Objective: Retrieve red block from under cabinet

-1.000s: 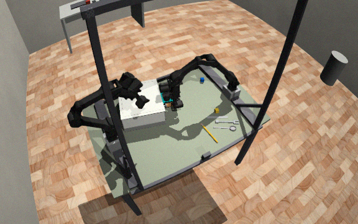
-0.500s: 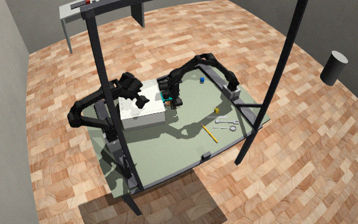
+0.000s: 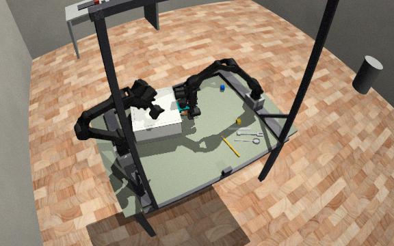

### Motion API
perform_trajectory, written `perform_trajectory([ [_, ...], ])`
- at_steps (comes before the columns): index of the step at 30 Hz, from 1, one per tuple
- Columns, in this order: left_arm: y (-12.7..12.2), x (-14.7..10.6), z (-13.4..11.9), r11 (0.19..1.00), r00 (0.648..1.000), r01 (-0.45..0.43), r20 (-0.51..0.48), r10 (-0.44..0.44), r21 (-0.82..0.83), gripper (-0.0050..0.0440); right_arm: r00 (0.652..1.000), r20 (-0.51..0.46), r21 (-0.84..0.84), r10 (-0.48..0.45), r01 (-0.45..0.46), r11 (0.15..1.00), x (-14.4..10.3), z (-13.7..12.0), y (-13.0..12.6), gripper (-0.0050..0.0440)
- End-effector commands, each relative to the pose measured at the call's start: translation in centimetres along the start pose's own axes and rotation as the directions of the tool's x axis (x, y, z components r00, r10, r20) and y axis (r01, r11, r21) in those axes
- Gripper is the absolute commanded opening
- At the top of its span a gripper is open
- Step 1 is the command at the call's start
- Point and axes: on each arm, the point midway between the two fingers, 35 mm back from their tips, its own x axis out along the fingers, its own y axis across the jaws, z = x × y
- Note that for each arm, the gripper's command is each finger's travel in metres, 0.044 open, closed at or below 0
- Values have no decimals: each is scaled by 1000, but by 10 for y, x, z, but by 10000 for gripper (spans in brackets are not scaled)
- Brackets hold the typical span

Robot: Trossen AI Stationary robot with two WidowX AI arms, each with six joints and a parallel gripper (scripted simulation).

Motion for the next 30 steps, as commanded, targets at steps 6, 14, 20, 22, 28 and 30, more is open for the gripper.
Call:
perform_trajectory([
  [6, 0, -5, 6, 1000, 1000, 0, 22, 0, 1, 440, 1000, 29, 16, -11, 11, 1000, -10, 4, -8, 113],
  [14, 0, -5, 6, 1000, 1000, 0, 22, 0, 1, 440, 999, 43, 15, -12, 11, 1000, -13, 0, -9, 113],
  [20, 0, -5, 6, 1000, 1000, 0, 22, 0, 1, 440, 999, 43, 14, -12, 11, 1000, -11, -6, -9, 113],
  [22, 0, -5, 6, 1000, 1000, 0, 22, 0, 1, 440, 999, 43, 13, -11, 10, 1000, -9, -10, -9, 113],
  [28, 0, -5, 6, 1000, 1000, 0, 22, 0, 1, 440, 999, 42, 12, -10, 10, 1000, -5, -26, -8, 113],
  [30, 0, -5, 6, 1000, 1000, 0, 22, 0, 1, 440, 999, 41, 12, -10, 9, 1000, -3, -31, -8, 113],
])
